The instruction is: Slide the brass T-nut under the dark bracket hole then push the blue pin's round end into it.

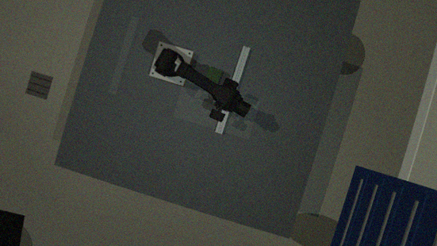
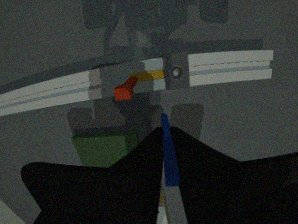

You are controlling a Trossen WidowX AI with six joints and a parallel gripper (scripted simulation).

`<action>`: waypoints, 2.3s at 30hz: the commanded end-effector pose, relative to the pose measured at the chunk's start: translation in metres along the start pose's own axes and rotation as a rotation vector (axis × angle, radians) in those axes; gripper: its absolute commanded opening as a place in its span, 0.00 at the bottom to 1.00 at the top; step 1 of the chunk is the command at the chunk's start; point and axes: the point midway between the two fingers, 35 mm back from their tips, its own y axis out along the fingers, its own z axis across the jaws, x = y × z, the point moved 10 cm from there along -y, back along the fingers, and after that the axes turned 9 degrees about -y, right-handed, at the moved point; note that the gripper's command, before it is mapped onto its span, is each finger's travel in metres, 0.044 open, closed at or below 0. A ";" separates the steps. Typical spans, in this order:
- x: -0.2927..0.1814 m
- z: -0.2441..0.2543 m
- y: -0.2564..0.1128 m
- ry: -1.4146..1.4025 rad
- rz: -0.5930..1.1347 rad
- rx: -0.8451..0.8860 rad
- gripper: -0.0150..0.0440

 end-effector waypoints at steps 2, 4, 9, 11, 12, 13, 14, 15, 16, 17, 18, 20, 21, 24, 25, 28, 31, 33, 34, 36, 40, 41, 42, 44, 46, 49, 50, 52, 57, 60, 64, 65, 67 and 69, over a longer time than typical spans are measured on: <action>0.012 -0.011 0.002 0.016 0.007 -0.002 0.00; 0.018 -0.015 0.003 0.023 0.010 -0.001 0.00; 0.030 -0.026 0.007 0.040 0.018 0.000 0.00; 0.032 -0.027 0.007 0.042 0.019 0.000 0.00; 0.032 -0.027 0.008 0.042 0.019 0.000 0.00; 0.032 -0.027 0.010 0.042 0.019 0.000 0.00; 0.031 -0.027 0.012 0.042 0.019 0.000 0.00; 0.031 -0.026 0.015 0.042 0.019 0.000 0.00; 0.030 -0.025 0.018 0.043 0.019 0.000 0.00; 0.029 -0.025 0.022 0.042 0.019 0.000 0.00; 0.028 -0.024 0.026 0.042 0.019 0.000 0.00; 0.025 -0.021 0.035 0.041 0.019 0.000 0.00; 0.024 -0.021 0.037 0.041 0.019 0.000 0.00; 0.026 -0.021 0.038 0.041 0.019 0.000 0.00; 0.027 -0.022 0.038 0.041 0.019 0.000 0.00; 0.032 -0.025 0.037 0.041 0.018 0.000 0.00; 0.034 -0.027 0.037 0.041 0.018 0.000 0.00; 0.031 -0.026 0.037 0.041 0.018 0.000 0.00; 0.030 -0.026 0.038 0.041 0.018 0.000 0.00; 0.027 -0.024 0.038 0.041 0.019 0.000 0.00; 0.028 -0.023 0.038 0.042 0.019 0.000 0.00; 0.028 -0.023 0.038 0.042 0.019 0.000 0.00; 0.030 -0.023 0.038 0.042 0.019 0.001 0.00; 0.032 -0.023 0.037 0.042 0.019 0.001 0.00; 0.032 -0.023 0.037 0.042 0.019 0.001 0.00; 0.031 -0.024 0.038 0.042 0.019 0.001 0.00; 0.030 -0.024 0.038 0.042 0.019 0.001 0.00; 0.029 -0.024 0.038 0.042 0.019 0.001 0.00; 0.027 -0.024 0.038 0.042 0.019 0.001 0.00; 0.028 -0.024 0.040 0.042 0.019 0.001 0.00; 0.028 -0.024 0.045 0.042 0.019 0.001 0.00; 0.029 -0.024 0.046 0.042 0.019 0.001 0.00; 0.029 -0.023 0.048 0.042 0.019 0.001 0.00; 0.029 -0.023 0.050 0.042 0.019 0.001 0.00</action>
